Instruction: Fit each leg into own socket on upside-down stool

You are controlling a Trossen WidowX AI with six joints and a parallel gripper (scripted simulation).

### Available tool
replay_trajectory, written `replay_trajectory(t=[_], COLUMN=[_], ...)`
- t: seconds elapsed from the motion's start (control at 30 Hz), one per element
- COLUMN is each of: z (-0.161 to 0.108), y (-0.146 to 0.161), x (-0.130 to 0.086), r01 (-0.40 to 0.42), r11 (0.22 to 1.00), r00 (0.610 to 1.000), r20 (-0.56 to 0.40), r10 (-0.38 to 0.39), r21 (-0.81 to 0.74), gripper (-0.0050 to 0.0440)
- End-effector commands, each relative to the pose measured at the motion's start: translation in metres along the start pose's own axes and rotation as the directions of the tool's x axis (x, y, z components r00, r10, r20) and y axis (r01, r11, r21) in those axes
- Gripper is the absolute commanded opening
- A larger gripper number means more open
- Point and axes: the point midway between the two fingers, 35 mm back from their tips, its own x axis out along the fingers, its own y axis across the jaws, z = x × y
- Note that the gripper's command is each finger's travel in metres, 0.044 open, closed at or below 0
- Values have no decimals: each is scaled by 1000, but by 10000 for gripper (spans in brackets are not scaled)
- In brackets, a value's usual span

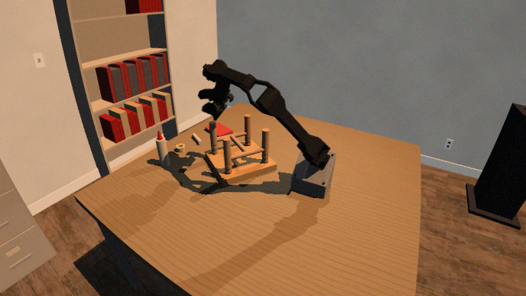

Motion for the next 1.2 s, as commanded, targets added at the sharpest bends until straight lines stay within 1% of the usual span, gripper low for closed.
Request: replay_trajectory(t=[0.0,0.07,0.23,0.3,0.67,0.87,1.17], z=[-22,-22,-66,-74,-75,-82,-84], y=[23,23,55,60,60,61,60], x=[-8,-8,-16,-17,-16,6,13], r01=[-14,-14,-41,-45,-45,-46,-46], r11=[998,998,991,989,989,989,989], r00=[1000,1000,999,999,999,999,999], r20=[-3,-3,-15,-16,-16,-15,-15], r10=[14,14,39,43,43,44,44], r21=[-54,-54,-127,-141,-142,-141,-142], gripper=[0,0,0,0,0,0,0])
